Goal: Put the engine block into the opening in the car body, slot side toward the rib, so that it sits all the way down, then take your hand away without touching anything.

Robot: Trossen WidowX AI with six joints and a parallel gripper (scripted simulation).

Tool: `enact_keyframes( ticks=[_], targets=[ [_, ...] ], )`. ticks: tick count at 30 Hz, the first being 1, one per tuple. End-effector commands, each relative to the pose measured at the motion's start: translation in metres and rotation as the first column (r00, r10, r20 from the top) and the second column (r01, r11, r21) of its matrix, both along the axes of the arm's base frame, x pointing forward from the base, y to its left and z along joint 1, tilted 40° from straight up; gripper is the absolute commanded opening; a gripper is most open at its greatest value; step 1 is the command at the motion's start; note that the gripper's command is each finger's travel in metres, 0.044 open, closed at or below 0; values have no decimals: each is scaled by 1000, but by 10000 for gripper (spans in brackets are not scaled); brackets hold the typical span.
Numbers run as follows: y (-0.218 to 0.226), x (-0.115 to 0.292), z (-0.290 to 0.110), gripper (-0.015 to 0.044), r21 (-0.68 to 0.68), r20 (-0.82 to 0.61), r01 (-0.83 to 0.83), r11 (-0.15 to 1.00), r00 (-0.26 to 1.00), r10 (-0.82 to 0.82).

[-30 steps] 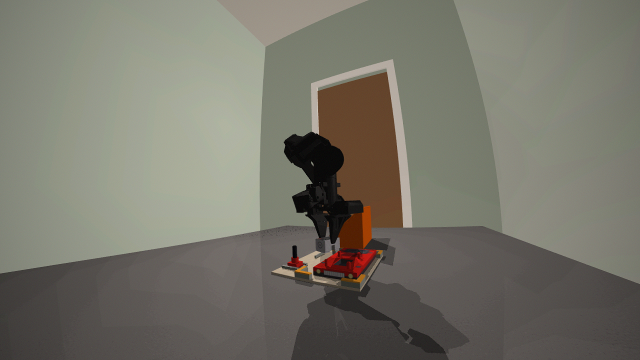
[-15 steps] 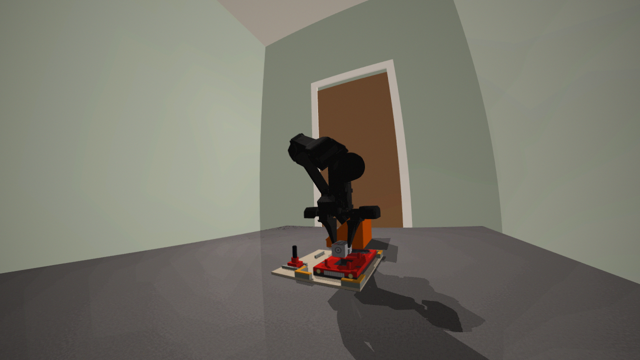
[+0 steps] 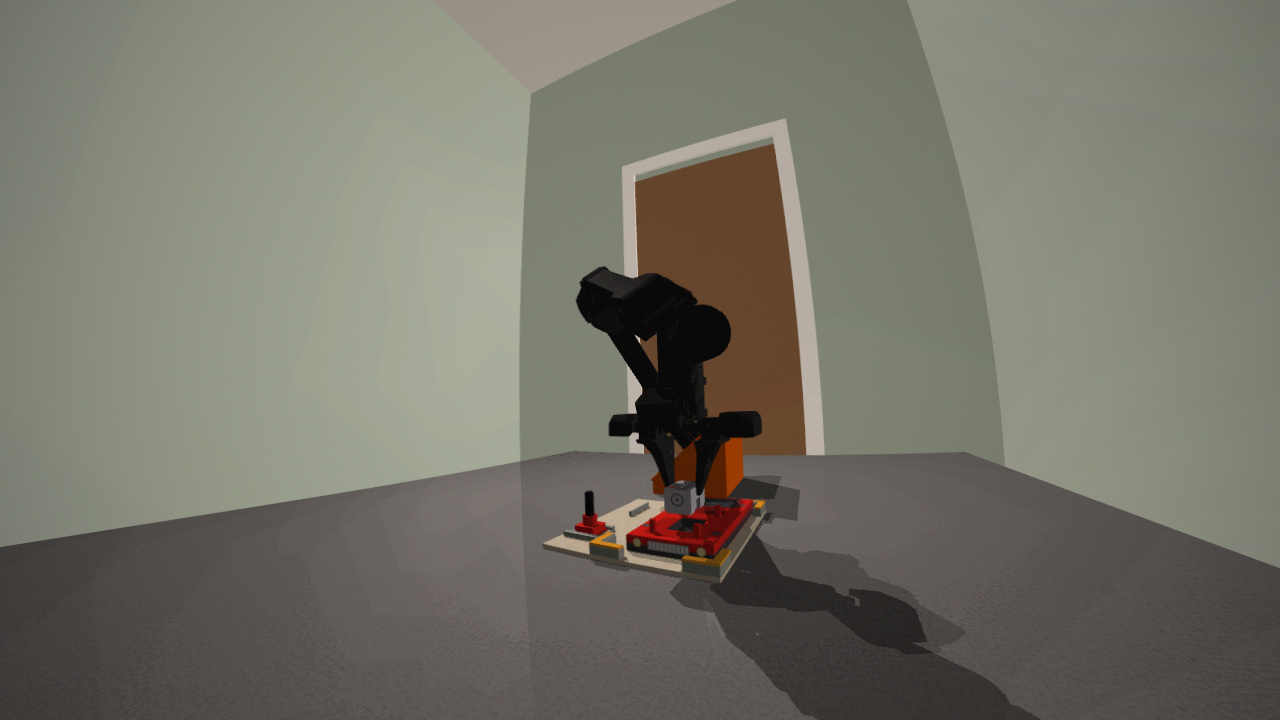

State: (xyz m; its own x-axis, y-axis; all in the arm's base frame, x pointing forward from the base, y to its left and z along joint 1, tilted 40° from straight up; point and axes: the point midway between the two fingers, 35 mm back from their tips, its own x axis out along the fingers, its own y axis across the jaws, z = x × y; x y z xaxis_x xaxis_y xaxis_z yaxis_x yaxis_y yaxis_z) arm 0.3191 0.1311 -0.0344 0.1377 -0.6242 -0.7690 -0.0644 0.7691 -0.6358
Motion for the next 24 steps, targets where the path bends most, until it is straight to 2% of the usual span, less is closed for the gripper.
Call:
enact_keyframes(
  ticks=[1,24],
  targets=[
    [1,-1,-1,158,8,15,19,1000,1000,-19],
    [1,-1,-1,158,2,-13,-15,1000,1000,15]
  ],
)
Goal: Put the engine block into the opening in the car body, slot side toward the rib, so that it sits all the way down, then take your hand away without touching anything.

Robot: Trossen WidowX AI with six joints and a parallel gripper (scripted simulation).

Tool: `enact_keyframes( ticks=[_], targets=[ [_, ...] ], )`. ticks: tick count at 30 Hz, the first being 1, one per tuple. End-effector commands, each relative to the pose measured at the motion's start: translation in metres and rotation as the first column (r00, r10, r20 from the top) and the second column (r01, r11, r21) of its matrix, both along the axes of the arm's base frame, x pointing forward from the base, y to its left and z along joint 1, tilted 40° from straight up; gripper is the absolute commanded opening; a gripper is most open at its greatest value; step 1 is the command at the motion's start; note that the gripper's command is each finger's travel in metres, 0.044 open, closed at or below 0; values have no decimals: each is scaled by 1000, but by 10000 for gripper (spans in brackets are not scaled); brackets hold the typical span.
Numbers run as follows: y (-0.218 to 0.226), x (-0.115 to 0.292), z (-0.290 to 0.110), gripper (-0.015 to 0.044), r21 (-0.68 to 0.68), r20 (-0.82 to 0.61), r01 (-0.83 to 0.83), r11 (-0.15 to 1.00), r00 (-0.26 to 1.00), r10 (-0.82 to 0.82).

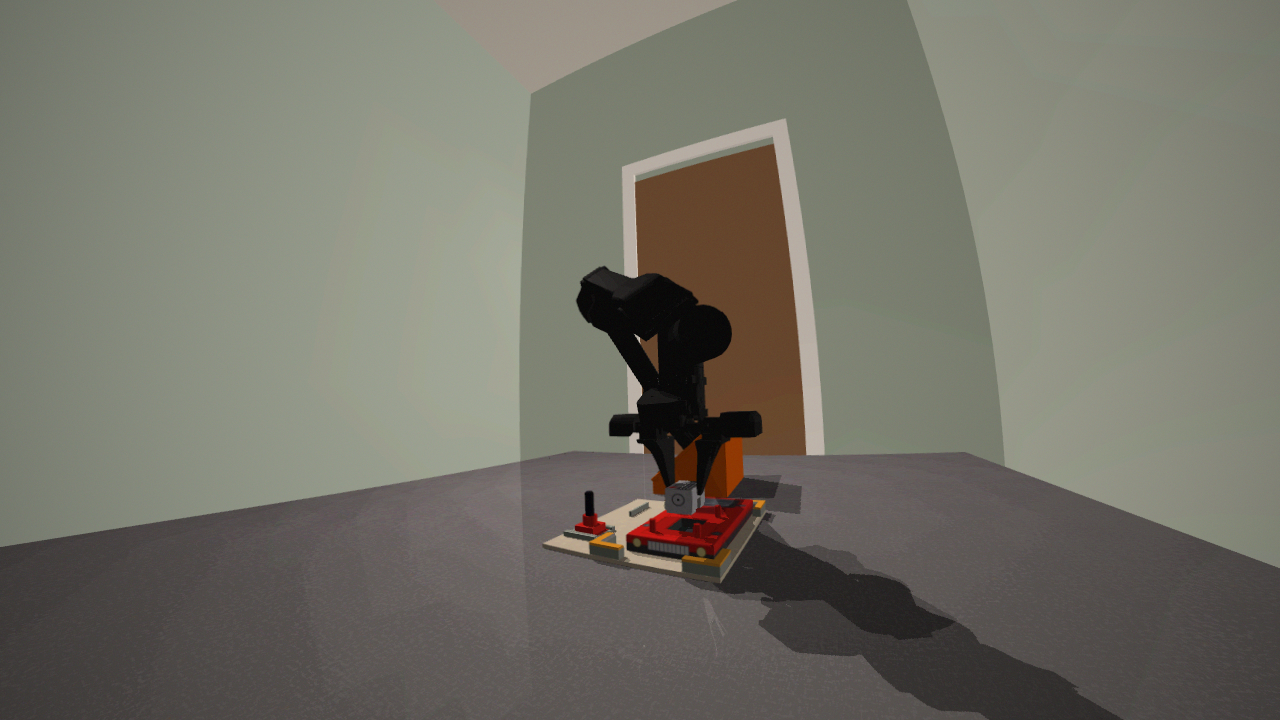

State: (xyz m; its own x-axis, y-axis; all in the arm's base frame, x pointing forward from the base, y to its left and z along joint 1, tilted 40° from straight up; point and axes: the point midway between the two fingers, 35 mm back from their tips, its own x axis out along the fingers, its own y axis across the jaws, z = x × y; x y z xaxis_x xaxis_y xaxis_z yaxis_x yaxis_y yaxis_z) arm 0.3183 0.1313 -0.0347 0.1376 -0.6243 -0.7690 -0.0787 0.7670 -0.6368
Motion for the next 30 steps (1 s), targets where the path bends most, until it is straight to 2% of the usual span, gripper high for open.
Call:
enact_keyframes(
  ticks=[1,30],
  targets=[
    [1,0,0,158,5,-1,0,1000,1000,0],
    [-2,0,-6,158,7,8,10,1000,1000,-11]
  ],
)
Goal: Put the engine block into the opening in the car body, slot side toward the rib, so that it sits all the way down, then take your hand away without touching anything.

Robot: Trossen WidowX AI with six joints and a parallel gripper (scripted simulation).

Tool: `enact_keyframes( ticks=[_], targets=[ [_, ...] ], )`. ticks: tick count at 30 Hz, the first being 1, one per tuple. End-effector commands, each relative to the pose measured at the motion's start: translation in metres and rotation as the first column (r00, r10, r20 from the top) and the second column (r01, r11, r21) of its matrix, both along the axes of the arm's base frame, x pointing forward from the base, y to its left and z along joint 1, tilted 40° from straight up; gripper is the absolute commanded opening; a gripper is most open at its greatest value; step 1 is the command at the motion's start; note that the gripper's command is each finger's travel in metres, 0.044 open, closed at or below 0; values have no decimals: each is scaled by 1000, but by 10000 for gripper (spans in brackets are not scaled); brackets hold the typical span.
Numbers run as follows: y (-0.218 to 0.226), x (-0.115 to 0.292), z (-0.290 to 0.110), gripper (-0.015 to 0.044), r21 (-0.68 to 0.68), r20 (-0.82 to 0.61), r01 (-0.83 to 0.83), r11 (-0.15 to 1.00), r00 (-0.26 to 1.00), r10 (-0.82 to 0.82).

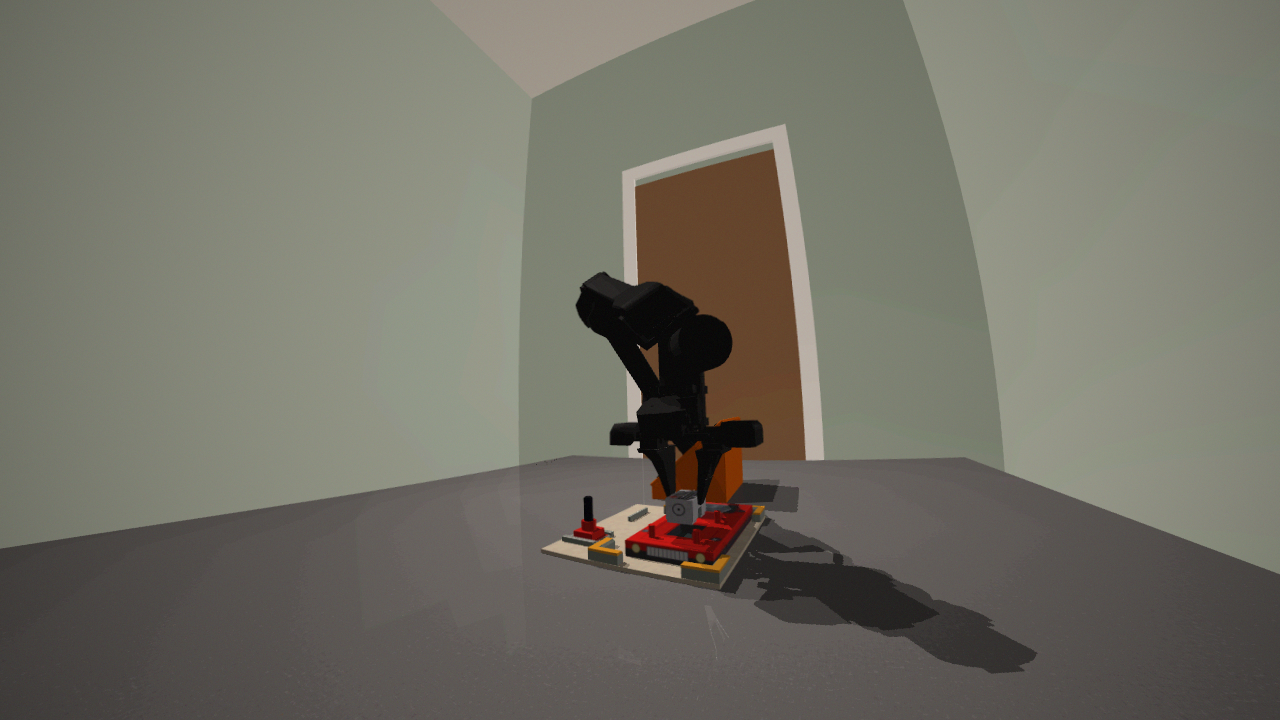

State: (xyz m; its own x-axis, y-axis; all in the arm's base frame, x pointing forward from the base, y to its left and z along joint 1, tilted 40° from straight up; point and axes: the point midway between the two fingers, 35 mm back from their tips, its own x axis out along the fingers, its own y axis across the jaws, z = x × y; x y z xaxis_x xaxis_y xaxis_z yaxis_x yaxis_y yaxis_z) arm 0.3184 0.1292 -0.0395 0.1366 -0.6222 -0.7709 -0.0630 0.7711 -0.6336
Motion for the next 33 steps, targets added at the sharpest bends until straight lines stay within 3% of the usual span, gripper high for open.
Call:
enact_keyframes(
  ticks=[1,33],
  targets=[
    [0,0,-1,158,2,0,-2,1000,1000,2],
    [-5,1,-7,158,2,0,-1,1000,1000,1]
  ],
)
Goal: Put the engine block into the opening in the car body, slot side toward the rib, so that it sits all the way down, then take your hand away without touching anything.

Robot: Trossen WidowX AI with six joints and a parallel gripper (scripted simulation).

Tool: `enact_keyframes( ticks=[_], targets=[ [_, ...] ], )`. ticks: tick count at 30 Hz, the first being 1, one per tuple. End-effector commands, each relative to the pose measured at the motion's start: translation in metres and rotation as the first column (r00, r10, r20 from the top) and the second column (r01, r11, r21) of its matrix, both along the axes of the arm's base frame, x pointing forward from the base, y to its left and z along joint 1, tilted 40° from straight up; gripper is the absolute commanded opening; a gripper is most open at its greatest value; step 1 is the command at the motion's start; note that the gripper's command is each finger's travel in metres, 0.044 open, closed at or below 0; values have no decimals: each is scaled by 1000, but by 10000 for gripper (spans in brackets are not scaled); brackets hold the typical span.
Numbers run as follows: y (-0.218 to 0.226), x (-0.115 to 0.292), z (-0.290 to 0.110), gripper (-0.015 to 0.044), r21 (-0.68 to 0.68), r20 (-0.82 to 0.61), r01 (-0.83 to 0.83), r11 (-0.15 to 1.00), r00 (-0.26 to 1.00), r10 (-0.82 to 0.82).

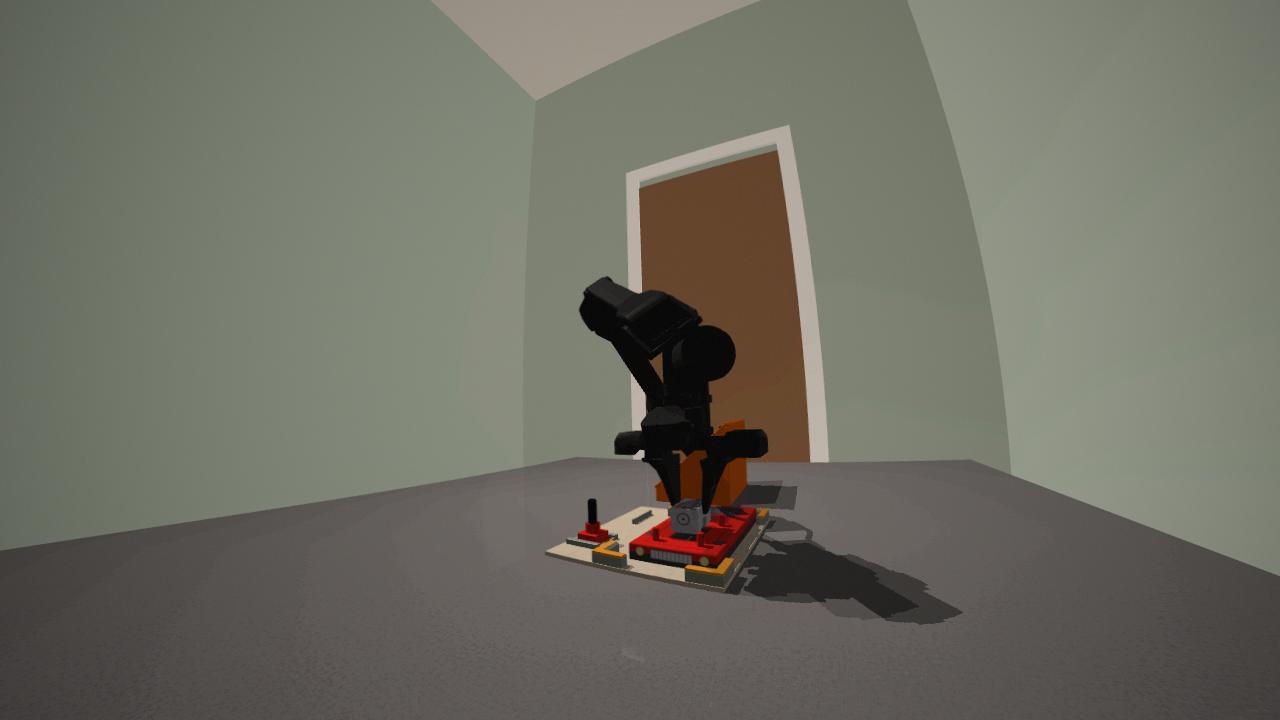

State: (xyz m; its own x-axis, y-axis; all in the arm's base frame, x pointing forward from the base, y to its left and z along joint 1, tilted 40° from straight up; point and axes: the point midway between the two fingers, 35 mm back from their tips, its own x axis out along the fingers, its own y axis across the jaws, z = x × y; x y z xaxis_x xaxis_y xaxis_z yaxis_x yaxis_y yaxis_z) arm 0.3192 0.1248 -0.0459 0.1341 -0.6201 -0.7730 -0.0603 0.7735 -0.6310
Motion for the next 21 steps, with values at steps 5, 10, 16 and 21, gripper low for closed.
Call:
enact_keyframes(
  ticks=[5,10,16,21],
  targets=[
    [-1,1,-1,158,-2,1,-5,1000,1000,5],
    [-2,1,-2,158,-2,1,-5,1000,1000,5],
    [-3,1,-3,158,-2,1,-5,1000,1000,5],
    [-4,1,-4,158,-2,1,-5,1000,1000,5]
  ],
)
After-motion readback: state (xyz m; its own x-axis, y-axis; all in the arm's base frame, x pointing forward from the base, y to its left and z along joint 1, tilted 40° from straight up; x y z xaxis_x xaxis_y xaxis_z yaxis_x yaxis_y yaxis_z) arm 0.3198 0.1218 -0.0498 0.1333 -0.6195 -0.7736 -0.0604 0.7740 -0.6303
